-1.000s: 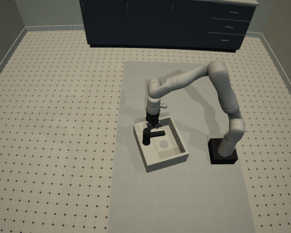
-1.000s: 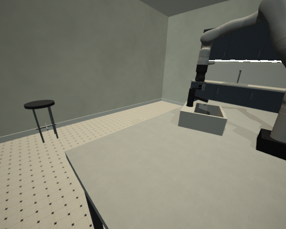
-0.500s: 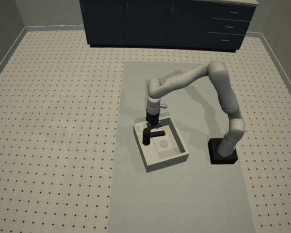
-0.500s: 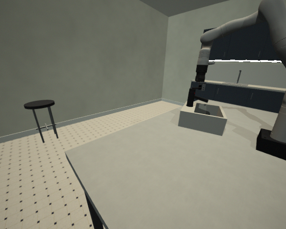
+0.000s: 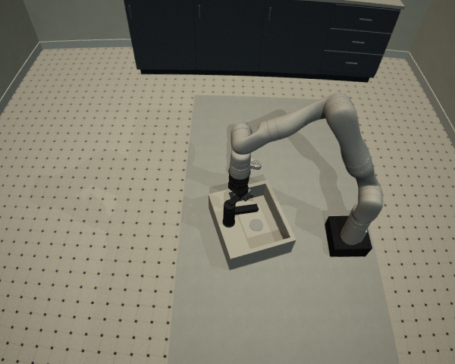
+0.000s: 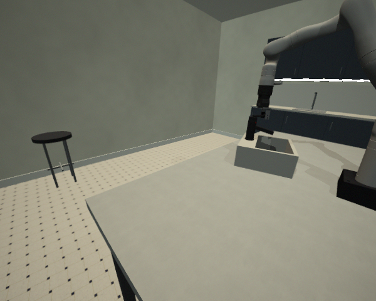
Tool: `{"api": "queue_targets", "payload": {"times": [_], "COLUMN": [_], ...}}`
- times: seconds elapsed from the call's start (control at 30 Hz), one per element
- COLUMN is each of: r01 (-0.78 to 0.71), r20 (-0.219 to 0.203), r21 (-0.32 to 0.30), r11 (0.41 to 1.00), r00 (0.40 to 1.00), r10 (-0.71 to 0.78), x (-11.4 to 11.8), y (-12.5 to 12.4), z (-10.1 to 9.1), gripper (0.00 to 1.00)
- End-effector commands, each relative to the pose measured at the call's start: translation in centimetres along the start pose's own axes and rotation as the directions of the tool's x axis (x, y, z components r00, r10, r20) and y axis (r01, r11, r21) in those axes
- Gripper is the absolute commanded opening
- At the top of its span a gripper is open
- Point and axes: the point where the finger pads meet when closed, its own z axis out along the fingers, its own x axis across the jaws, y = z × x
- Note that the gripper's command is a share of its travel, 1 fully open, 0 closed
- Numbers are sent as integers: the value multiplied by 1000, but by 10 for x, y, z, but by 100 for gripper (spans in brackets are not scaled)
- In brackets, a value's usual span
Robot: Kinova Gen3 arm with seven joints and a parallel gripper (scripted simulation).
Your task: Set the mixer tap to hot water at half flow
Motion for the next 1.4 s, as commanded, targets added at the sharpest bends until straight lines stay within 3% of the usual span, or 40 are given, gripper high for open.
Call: {"api": "queue_targets", "payload": {"times": [0.0, 0.4, 0.43, 1.37], "r01": [-6, -6, -6, -6], "r20": [2, 2, 2, 3], "r21": [2, 2, 2, 1], "r11": [1000, 1000, 1000, 1000], "r00": [1000, 1000, 1000, 1000], "r10": [6, 6, 6, 6], "x": [0, 0, 0, 0], "y": [0, 0, 0, 0], "z": [2, 2, 2, 2], "gripper": [100, 100, 0, 0]}}
